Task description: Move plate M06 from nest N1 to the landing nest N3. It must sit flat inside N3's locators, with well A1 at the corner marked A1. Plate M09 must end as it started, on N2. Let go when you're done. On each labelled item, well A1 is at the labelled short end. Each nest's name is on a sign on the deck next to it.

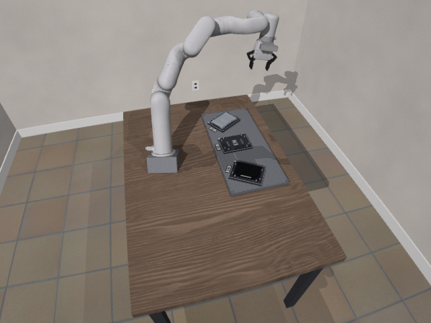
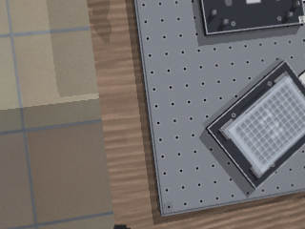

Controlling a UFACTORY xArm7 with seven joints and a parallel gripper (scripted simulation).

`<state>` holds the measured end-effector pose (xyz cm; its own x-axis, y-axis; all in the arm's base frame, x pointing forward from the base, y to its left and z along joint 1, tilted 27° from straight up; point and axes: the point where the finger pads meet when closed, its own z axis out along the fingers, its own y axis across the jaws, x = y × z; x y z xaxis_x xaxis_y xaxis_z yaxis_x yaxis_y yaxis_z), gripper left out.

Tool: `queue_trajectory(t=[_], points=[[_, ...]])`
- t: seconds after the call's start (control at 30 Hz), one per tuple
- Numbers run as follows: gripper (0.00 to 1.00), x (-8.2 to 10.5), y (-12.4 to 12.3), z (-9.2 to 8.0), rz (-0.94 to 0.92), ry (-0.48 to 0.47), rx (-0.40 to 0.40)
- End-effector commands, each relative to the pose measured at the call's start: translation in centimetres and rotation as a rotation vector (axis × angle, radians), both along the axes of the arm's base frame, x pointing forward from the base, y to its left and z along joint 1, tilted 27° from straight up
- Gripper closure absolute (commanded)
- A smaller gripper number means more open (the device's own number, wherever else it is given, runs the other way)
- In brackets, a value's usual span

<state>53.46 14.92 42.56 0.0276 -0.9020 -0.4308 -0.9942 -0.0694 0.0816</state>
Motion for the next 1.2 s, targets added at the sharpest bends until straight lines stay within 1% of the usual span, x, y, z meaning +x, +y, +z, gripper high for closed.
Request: queue_trajectory(t=[0.0, 0.53, 0.6, 0.67, 0.93, 1.03, 1.1, 1.17], points=[[0.00, 0.0, -0.1, 0.2, -0.002, -0.005, 0.000], [0.00, 0.0, -0.1, 0.2, -0.002, -0.005, 0.000], [0.00, -0.4, 0.5, -0.2, 0.054, -0.039, 0.013], [0.00, -0.4, 0.5, -0.2, 0.109, -0.073, 0.026], [0.00, -1.4, 1.4, -1.5, 0.327, -0.201, 0.069], [0.00, -1.7, 1.7, -1.9, 0.396, -0.241, 0.080], [0.00, -1.7, 1.7, -1.9, 0.396, -0.241, 0.080], [0.00, -2.2, 2.0, -2.4, 0.453, -0.275, 0.089]])
